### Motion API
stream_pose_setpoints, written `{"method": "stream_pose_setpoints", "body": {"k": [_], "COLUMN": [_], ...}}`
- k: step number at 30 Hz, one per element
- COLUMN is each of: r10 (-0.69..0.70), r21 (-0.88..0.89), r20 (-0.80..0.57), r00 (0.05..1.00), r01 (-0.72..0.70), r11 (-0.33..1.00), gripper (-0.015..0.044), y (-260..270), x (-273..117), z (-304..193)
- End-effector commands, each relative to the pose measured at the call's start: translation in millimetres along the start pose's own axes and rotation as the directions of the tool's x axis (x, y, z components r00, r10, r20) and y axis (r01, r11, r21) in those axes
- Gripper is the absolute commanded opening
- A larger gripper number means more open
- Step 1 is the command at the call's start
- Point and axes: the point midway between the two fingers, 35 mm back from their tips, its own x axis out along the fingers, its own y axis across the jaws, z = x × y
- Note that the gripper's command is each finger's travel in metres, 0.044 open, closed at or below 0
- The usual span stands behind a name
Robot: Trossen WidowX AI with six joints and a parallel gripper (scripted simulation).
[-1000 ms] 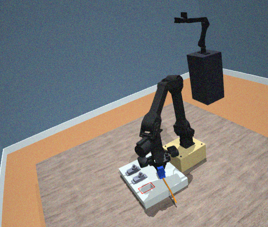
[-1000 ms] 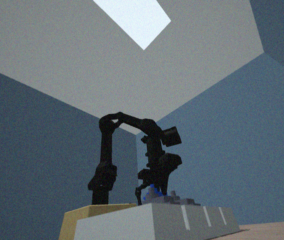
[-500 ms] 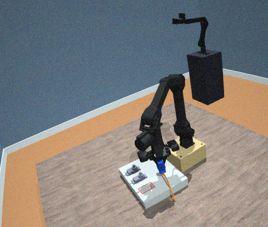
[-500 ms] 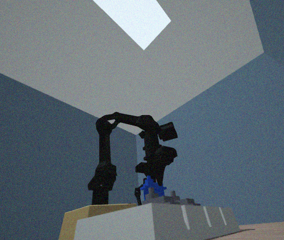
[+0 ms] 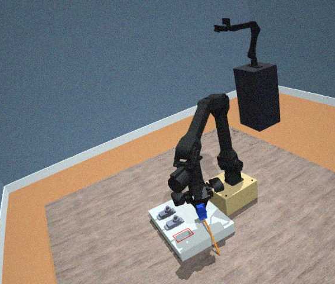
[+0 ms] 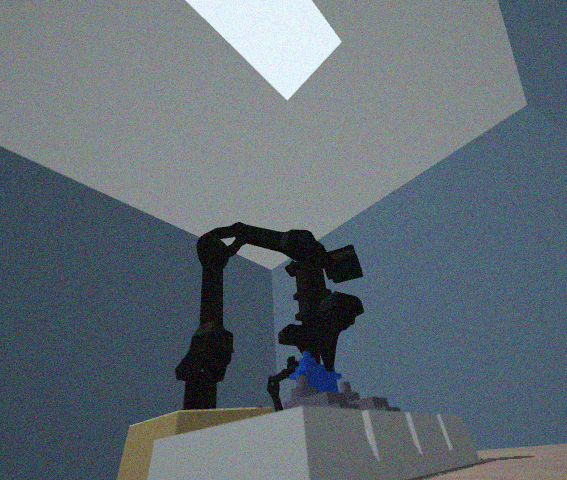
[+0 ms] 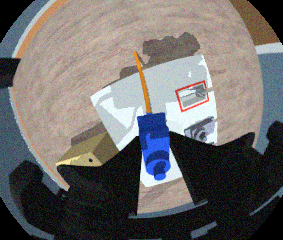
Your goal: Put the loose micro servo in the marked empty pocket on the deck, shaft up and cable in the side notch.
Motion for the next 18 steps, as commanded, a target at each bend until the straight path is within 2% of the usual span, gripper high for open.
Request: {"method": "stream_pose_setpoints", "body": {"k": [1,6,18], "r10": [-0.008,-0.008,-0.009], "r21": [0.002,0.085,0.474], "r20": [0.005,0.005,0.005], "r00": [1.000,1.000,1.000], "r01": [0.008,0.008,0.005], "r11": [1.000,0.996,0.880], "gripper": [0.0000,0.0000,0.0000], "y": [-0.8,-0.8,-0.8], "x": [-2.0,-2.0,-2.0], "z": [7.1,7.1,7.1]}}
